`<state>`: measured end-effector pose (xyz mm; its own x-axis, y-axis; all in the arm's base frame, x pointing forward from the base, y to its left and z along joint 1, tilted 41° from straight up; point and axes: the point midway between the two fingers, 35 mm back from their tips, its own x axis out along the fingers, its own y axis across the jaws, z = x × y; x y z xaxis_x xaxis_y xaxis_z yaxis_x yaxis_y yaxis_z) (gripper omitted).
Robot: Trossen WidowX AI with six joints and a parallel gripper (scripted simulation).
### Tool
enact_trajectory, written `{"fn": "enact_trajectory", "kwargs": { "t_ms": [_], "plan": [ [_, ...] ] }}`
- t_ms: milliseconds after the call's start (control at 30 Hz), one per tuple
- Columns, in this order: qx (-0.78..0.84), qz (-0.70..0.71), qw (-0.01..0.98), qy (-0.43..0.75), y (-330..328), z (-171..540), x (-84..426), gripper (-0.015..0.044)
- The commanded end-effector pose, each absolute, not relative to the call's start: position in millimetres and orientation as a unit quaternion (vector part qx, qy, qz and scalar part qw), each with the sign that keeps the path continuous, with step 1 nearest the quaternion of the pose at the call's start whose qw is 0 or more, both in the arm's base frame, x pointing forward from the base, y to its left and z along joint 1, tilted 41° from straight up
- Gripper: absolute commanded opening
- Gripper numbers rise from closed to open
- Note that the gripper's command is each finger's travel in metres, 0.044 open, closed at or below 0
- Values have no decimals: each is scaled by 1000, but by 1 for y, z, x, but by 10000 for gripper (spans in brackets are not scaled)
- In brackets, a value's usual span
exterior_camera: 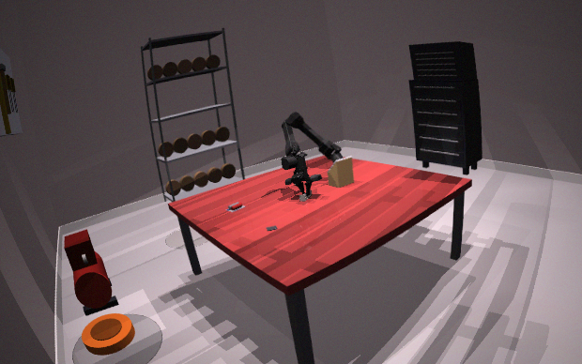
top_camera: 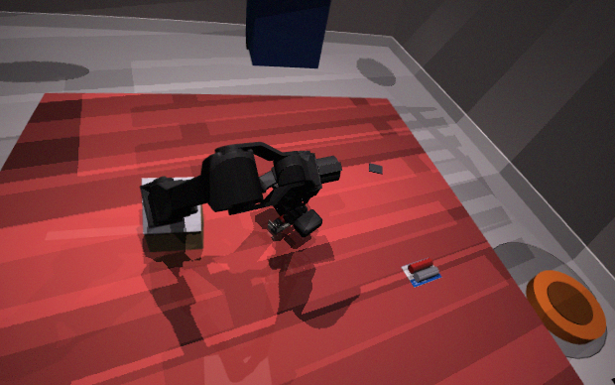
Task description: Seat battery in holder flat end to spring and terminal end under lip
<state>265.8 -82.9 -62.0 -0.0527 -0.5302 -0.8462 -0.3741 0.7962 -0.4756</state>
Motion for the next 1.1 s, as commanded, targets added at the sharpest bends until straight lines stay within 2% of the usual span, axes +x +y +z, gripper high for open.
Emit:
{"fn": "enact_trajectory", "kwargs": {
  "t_ms": [0, 1067],
  "plan": [
    [-313, -71, 597, 736, -85, -63, 263, 67],
    [-304, -76, 575, 756, -83, -66, 278, 67]
  ]
}}
